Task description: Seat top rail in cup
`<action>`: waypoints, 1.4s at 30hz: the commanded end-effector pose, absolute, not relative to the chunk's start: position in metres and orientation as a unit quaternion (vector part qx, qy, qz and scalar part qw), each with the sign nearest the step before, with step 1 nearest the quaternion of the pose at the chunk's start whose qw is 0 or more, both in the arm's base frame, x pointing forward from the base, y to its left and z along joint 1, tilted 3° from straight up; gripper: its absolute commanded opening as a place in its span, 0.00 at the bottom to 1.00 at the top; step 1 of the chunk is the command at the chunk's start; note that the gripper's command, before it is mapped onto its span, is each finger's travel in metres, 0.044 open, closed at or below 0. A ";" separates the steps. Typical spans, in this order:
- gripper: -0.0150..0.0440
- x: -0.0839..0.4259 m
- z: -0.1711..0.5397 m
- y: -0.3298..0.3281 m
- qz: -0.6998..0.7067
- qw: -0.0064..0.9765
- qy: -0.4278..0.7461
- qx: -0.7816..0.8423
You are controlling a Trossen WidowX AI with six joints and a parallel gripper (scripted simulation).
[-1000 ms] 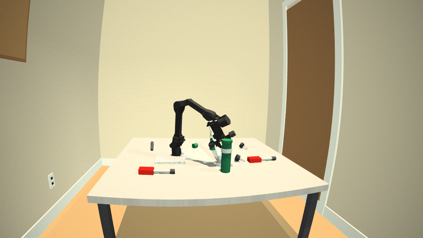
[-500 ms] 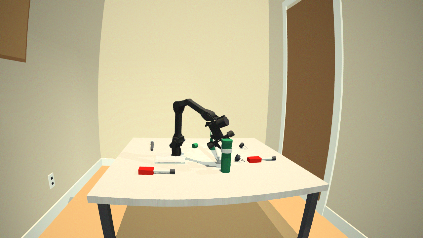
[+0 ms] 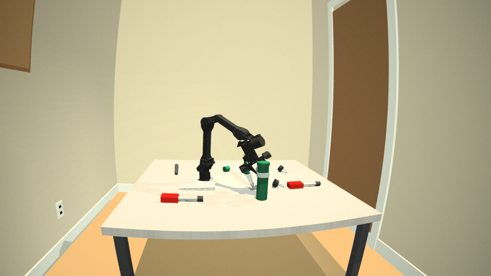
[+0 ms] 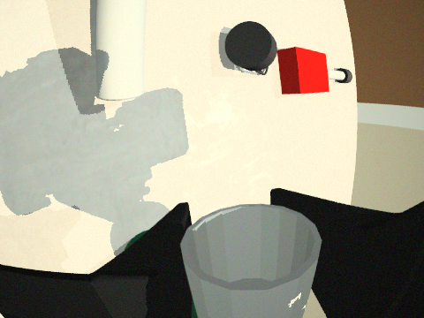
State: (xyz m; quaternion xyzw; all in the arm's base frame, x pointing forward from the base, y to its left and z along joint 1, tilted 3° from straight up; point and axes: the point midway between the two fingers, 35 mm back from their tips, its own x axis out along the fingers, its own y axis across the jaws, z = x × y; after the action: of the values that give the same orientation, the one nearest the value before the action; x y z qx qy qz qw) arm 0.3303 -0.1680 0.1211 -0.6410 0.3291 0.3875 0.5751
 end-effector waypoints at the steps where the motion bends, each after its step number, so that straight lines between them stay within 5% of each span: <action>1: 0.25 0.332 0.121 -0.169 0.381 0.577 0.334 -0.640; 16: 0.25 0.332 0.121 -0.168 0.382 0.579 0.335 -0.638; 33: 1.00 0.331 0.144 -0.143 0.384 0.577 0.332 -0.640; 42: 1.00 0.330 0.161 -0.121 0.367 0.612 0.352 -0.606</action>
State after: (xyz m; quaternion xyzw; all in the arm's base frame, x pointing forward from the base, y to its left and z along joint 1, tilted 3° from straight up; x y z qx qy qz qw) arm 0.3299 -0.1268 0.1580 -0.6290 0.3355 0.3778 0.5908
